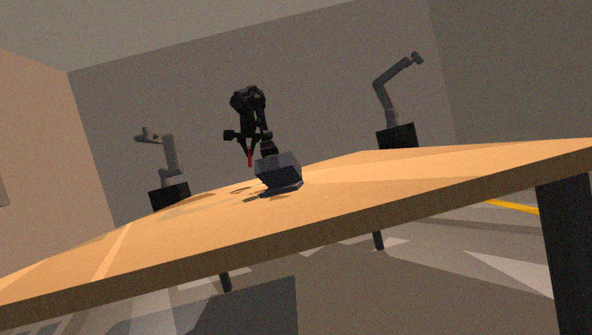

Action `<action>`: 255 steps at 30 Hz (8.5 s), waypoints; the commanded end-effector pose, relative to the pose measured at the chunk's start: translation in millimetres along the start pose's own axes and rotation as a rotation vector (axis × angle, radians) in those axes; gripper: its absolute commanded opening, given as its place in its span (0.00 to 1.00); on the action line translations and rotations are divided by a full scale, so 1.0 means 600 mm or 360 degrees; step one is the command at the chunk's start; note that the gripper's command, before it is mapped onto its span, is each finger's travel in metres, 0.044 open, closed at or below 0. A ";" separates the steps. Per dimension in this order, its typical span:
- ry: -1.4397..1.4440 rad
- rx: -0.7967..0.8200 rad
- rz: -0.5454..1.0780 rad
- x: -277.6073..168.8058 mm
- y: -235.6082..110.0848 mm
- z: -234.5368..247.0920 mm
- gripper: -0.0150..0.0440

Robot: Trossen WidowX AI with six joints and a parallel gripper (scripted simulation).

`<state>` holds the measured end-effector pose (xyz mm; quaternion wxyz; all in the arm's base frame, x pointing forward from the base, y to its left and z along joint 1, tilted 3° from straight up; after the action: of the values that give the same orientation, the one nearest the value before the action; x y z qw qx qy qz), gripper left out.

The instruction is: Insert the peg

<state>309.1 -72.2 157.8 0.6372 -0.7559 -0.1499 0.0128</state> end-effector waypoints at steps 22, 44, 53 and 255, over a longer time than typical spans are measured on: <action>-0.0300 -0.0109 -0.0127 0.026 -0.022 0.045 0.25; -0.0554 -0.0199 -0.0247 0.045 -0.045 0.088 0.25; -0.0654 -0.0236 -0.0298 0.052 -0.055 0.106 0.25; -0.1027 -0.0396 -0.0524 0.119 0.003 0.175 1.00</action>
<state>358.1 45.0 144.5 0.4544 -0.7490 -0.4644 0.1303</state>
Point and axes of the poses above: the point midway between the two fingers, 35 mm back from their tips, its own y axis out along the fingers, its own z axis across the jaws, x = y × z, the point moved 4 cm from there along -y, back along the fingers, and after that the axes turned 1 degree about y, right-handed, at the moved point
